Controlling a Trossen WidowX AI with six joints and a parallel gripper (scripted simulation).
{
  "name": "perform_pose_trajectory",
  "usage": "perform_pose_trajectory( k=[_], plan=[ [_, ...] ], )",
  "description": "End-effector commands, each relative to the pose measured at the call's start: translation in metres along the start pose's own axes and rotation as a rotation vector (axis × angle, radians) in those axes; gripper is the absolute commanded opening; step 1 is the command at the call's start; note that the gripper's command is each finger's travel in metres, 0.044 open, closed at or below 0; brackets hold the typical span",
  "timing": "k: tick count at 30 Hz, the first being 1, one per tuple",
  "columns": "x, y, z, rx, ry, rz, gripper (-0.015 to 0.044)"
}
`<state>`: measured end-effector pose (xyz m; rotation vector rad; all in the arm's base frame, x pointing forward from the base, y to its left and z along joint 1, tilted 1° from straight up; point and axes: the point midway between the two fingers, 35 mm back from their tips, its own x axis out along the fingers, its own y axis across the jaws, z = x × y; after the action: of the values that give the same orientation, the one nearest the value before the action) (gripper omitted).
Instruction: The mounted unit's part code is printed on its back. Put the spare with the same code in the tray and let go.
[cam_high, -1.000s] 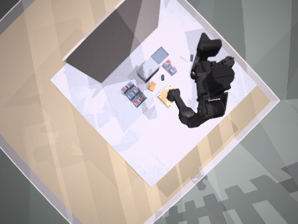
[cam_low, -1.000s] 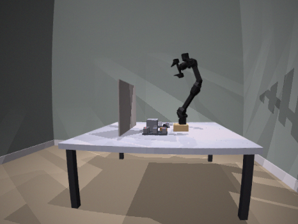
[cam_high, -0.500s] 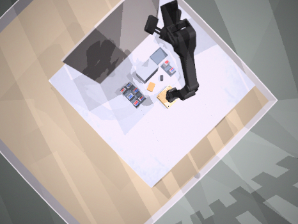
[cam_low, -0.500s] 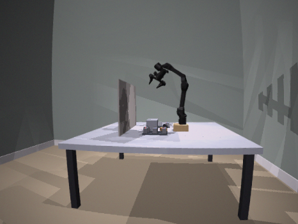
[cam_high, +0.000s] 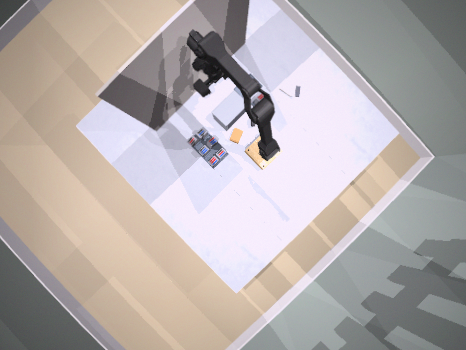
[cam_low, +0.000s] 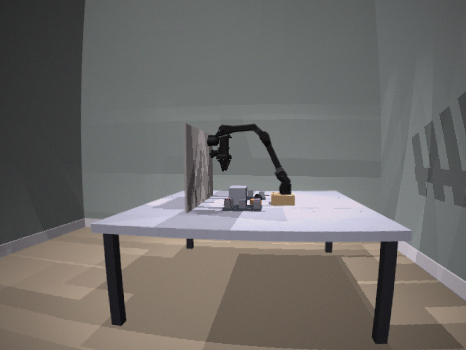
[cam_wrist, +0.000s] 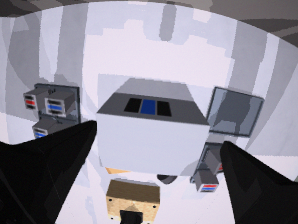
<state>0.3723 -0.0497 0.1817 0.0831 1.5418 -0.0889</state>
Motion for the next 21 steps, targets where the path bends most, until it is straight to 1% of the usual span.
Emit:
perform_pose_trajectory(
  k=[1,17,19,21],
  plan=[
    [0.001,0.003,-0.001,-0.050,0.009,0.008,0.0440],
    [0.002,0.006,-0.001,-0.073,0.009,0.008,0.0440],
    [0.009,0.030,-0.002,-0.256,0.008,0.011,0.0440],
    [0.020,0.066,-0.006,-0.540,0.006,0.015,0.0440]
  ],
)
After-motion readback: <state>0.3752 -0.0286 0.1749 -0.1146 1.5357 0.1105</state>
